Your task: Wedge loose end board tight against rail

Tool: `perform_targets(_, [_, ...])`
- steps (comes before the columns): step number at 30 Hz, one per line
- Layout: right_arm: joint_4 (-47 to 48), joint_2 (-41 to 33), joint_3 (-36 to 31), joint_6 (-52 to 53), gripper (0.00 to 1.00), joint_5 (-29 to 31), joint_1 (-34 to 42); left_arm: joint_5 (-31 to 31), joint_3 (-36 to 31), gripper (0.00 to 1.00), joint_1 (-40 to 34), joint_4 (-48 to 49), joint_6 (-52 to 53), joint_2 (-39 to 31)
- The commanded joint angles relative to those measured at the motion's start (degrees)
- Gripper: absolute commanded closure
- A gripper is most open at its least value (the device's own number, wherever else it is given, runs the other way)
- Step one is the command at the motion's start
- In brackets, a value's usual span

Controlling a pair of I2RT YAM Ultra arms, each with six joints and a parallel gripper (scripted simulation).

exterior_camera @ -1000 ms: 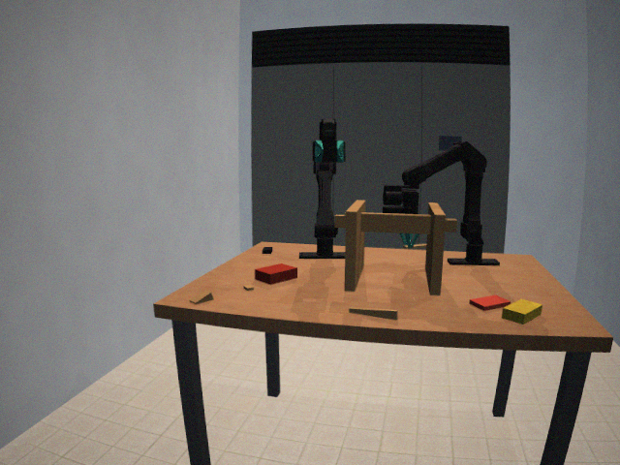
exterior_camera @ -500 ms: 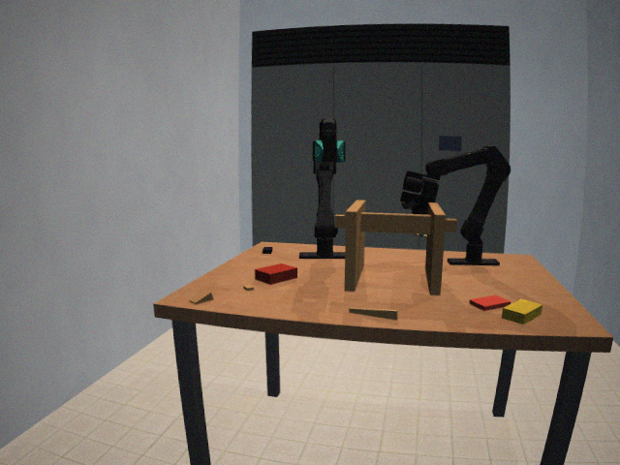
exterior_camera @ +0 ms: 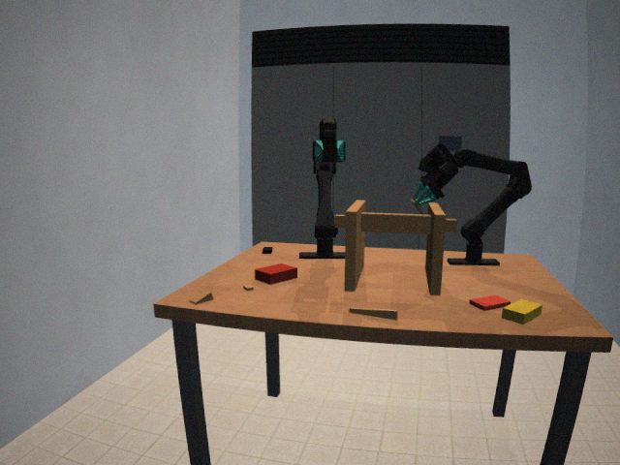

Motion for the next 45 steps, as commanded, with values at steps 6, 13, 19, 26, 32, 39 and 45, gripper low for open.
perform_targets(6, [0.49,-0.32,2.17,-0.24,0.55,0.37,0.14,1.14,3.09,0.98,0.75,-4.76,1.32,-8.3])
perform_targets(13, [0.49,-0.32,2.17,-0.24,0.55,0.37,0.14,-0.15,6.03,0.98,1.12,-3.61,1.66,-16.37])
perform_targets(19, [0.49,-0.32,2.17,-0.24,0.55,0.37,0.14,-1.8,7.6,0.98,0.53,-2.95,1.71,-20.56])
perform_targets(26, [0.49,-0.32,2.17,-0.24,0.55,0.37,0.14,-5.5,8.85,0.98,5.27,2.75,5.94,-26.61])
perform_targets(32, [0.49,-0.32,2.17,-0.24,0.55,0.37,0.14,-6.43,5.6,0.98,13.5,8.8,8.52,-29.84])
perform_targets(39, [0.49,-0.32,2.17,-0.24,0.55,0.37,0.14,-9.45,2.21,0.98,20.15,14.48,11.79,-26.52])
perform_targets(45, [0.49,-0.32,2.17,-0.24,0.55,0.37,0.14,-12.81,-0.81,0.98,28.29,23.53,15.49,-23.6])
